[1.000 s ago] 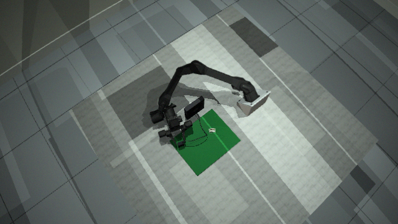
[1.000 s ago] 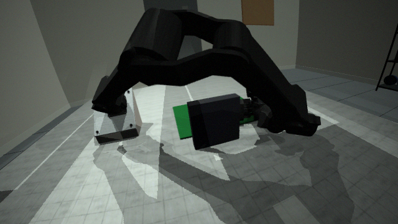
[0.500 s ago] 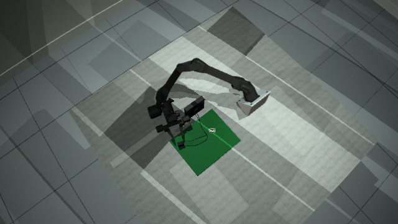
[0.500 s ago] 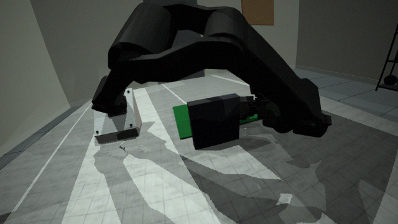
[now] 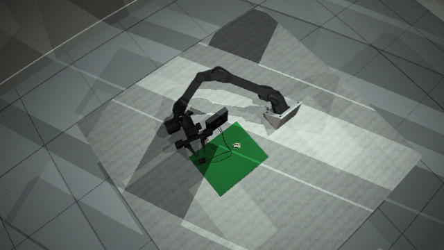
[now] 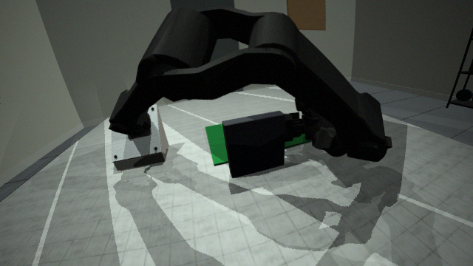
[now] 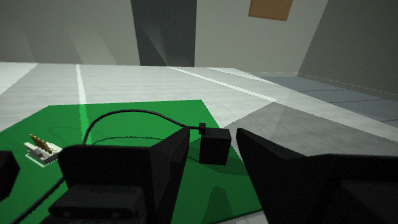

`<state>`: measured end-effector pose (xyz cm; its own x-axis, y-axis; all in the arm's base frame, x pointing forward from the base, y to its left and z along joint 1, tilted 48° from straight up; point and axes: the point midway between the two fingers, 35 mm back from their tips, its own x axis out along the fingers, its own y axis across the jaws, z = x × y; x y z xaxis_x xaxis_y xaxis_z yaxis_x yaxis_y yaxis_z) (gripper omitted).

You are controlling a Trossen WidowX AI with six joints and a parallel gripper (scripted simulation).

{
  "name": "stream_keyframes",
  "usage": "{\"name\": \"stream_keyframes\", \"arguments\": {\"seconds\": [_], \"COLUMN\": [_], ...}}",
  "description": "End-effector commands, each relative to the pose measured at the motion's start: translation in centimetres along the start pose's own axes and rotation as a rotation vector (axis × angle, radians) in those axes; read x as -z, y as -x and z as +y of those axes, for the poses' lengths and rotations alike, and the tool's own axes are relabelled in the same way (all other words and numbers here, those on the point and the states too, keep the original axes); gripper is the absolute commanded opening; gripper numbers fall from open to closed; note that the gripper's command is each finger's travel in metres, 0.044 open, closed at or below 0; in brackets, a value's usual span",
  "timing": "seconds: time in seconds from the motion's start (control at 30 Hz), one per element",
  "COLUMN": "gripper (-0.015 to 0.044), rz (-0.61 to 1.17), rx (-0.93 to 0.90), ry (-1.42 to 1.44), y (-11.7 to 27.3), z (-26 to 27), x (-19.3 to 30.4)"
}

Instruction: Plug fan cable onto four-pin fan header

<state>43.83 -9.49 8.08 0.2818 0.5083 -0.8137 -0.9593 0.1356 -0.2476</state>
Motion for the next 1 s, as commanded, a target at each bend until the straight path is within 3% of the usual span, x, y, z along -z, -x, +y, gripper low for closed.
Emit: {"name": "stream_keyframes", "arguments": {"seconds": [0.0, 0.97], "gripper": [0.0205, 0.0205], "rz": [0.036, 0.036], "rx": [0.028, 0.029], "ry": [-0.061, -0.061], "y": [5.0, 6.3], "z": [0.1, 0.2], "x": [-1.2, -1.8]}}
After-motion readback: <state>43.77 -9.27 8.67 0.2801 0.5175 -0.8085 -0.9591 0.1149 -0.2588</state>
